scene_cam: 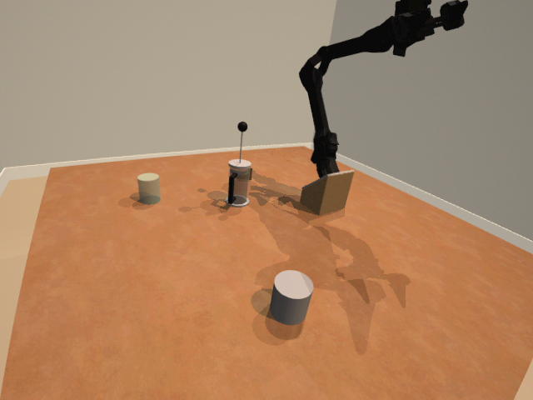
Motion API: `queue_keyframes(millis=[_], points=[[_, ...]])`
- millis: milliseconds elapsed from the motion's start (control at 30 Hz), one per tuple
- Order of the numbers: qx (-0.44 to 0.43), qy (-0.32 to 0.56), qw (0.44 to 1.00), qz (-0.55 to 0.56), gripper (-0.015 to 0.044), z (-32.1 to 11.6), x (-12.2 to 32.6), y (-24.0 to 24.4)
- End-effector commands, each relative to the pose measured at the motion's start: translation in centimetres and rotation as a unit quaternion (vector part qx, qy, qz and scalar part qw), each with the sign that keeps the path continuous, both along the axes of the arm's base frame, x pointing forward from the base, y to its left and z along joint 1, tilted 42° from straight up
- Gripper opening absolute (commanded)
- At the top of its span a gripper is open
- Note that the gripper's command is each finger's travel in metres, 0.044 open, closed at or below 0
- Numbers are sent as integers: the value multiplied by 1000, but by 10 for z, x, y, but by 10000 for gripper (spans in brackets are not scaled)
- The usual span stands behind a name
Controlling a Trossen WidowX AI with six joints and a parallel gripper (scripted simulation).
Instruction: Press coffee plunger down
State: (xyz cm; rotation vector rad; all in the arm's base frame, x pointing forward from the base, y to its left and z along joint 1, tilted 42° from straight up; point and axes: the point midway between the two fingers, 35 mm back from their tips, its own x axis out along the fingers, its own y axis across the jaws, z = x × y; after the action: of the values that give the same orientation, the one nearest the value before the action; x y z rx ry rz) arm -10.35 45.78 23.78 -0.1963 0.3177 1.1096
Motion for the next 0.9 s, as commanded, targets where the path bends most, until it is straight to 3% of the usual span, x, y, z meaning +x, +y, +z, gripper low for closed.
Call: queue_keyframes(millis=[0,300,500,667,867], points=[[-36,-8,994,-102,440,-10,67,-24],[-114,-58,937,-324,440,-21,198,-113],[-162,-106,872,-450,440,-15,261,-190],[-203,-158,799,-543,440,1,297,-266],[-247,-221,734,-593,440,24,308,-339]])
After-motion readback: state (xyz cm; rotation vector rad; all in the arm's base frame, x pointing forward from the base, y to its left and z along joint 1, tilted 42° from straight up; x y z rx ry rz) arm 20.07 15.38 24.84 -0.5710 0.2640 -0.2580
